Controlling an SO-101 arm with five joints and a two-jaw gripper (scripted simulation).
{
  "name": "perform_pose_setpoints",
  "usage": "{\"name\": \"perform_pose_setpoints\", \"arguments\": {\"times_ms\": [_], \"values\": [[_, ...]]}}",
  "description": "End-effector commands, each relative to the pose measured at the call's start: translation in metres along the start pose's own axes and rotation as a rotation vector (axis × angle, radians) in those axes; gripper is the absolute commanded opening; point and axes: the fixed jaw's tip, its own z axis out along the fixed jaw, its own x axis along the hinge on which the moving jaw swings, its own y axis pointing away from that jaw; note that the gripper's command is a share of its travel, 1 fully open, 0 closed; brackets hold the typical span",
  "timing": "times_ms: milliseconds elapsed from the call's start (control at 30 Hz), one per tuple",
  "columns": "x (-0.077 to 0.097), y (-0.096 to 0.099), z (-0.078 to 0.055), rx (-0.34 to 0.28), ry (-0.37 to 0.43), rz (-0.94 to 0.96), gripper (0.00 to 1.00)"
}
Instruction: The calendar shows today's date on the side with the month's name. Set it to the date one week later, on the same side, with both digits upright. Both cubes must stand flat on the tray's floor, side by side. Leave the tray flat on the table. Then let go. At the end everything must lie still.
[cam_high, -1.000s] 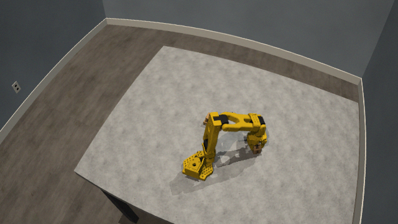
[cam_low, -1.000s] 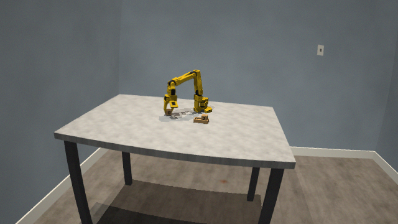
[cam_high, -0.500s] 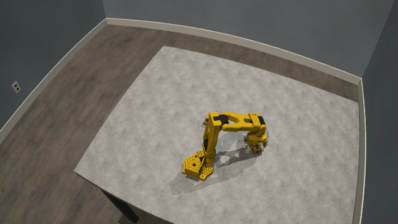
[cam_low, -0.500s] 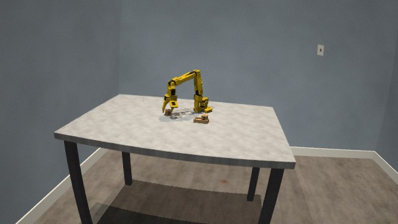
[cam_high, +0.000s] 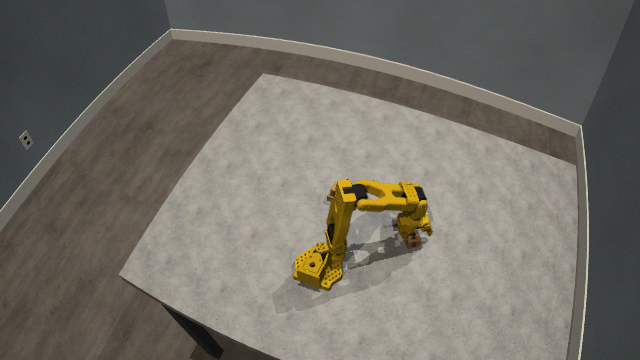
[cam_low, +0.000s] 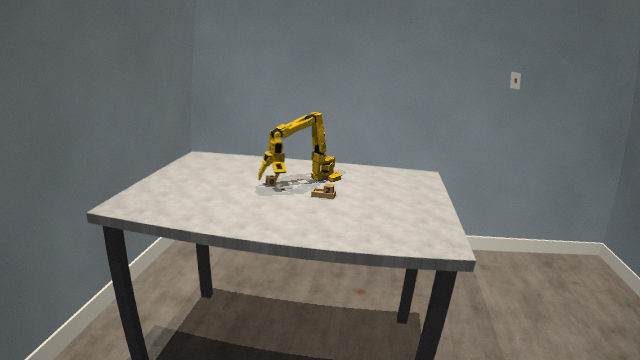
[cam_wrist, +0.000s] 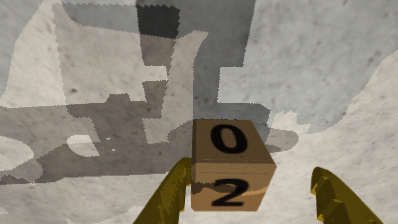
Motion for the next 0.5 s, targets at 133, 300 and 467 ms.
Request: {"name": "perform_pose_setpoints", "arguments": {"times_ms": [133,300,467], "values": [[0.002,-0.003,-0.006,0.02,-0.003,0.009,0.36],[0.001,-0.005,-0.018,0.02,-0.003,0.009,0.36],[0.001,-0.005,-0.032,0.02,-0.003,0.009,0.36]]}}
